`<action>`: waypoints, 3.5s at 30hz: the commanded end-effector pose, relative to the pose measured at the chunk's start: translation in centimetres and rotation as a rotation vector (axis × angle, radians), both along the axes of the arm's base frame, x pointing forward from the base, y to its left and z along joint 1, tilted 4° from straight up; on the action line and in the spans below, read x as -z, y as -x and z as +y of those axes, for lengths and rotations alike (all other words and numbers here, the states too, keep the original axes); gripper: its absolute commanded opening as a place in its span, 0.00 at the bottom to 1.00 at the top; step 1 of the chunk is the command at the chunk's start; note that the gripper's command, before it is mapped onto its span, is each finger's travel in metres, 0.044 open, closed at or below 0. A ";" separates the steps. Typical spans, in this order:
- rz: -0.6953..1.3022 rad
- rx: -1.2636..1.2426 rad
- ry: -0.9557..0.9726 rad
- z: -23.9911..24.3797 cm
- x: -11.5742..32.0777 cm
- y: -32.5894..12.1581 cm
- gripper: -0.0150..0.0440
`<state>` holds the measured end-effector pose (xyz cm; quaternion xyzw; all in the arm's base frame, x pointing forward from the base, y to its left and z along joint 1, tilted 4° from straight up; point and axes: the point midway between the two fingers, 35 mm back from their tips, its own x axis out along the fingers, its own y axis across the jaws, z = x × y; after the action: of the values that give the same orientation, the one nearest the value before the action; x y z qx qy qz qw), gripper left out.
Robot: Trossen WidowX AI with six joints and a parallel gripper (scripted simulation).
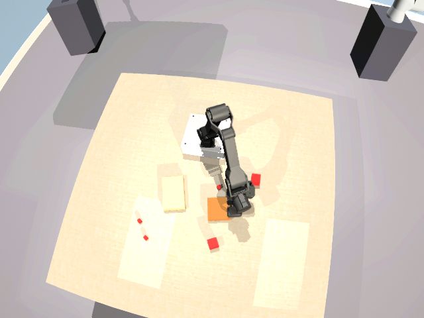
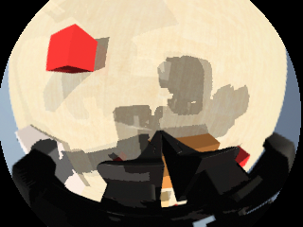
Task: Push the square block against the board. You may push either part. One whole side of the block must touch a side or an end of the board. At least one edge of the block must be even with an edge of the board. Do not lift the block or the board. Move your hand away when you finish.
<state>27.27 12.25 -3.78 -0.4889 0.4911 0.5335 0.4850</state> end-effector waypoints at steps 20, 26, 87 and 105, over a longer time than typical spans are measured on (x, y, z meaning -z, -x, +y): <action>-0.003 -0.001 0.006 -1.8 0.1 -0.3 0.25; -0.003 -0.001 0.006 -2.2 0.1 -0.3 0.25; -0.003 0.395 0.019 0.2 -5.4 -4.1 0.25; 0.014 0.996 0.049 -4.1 -5.2 -9.1 0.25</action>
<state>35.59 8.86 1.42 -0.2304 0.6699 0.2609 0.6559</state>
